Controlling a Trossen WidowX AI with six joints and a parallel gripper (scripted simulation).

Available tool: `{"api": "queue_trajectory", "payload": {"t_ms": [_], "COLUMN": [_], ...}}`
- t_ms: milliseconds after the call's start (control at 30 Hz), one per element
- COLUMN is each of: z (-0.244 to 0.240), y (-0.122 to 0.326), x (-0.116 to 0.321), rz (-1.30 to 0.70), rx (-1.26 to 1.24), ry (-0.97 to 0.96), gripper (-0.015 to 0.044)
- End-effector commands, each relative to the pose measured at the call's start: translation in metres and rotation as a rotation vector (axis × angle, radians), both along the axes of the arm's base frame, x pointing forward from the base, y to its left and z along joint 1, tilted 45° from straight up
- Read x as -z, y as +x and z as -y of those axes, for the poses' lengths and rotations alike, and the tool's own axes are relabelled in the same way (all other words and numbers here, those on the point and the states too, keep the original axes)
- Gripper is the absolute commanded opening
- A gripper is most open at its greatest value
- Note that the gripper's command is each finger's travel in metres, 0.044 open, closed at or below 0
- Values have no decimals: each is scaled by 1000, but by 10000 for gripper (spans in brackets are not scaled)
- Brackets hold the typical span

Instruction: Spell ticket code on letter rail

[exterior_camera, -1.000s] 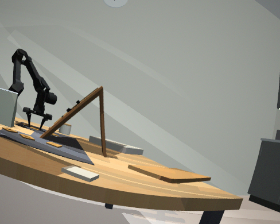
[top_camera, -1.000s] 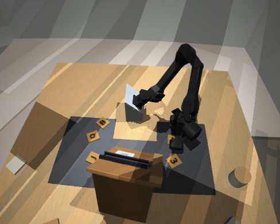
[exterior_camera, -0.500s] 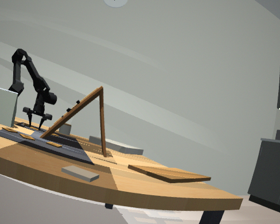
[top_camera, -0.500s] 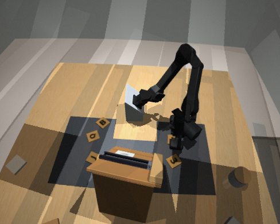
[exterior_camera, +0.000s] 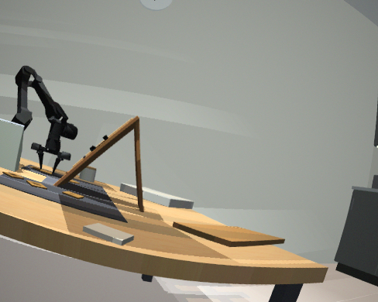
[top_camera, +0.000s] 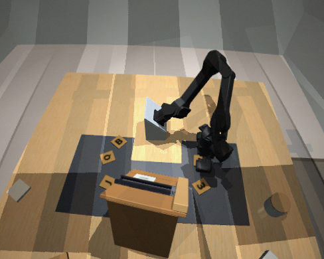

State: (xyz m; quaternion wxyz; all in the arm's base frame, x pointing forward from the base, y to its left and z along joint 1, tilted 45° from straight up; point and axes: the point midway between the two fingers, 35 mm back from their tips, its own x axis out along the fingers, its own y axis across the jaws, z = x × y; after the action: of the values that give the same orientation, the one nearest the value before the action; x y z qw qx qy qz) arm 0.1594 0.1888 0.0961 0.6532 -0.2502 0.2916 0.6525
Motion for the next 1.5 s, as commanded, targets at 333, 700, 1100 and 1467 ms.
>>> {"api": "queue_trajectory", "payload": {"t_ms": [333,700,1100,1467], "z": [7,12,17,26], "y": [0,1,1,17], "x": [-5,-9,-13,-16], "rz": [2,3,3,48], "rx": [-2,-2,-2,52], "ry": [3,2,2,-12], "gripper": [0,0,0,0]}}
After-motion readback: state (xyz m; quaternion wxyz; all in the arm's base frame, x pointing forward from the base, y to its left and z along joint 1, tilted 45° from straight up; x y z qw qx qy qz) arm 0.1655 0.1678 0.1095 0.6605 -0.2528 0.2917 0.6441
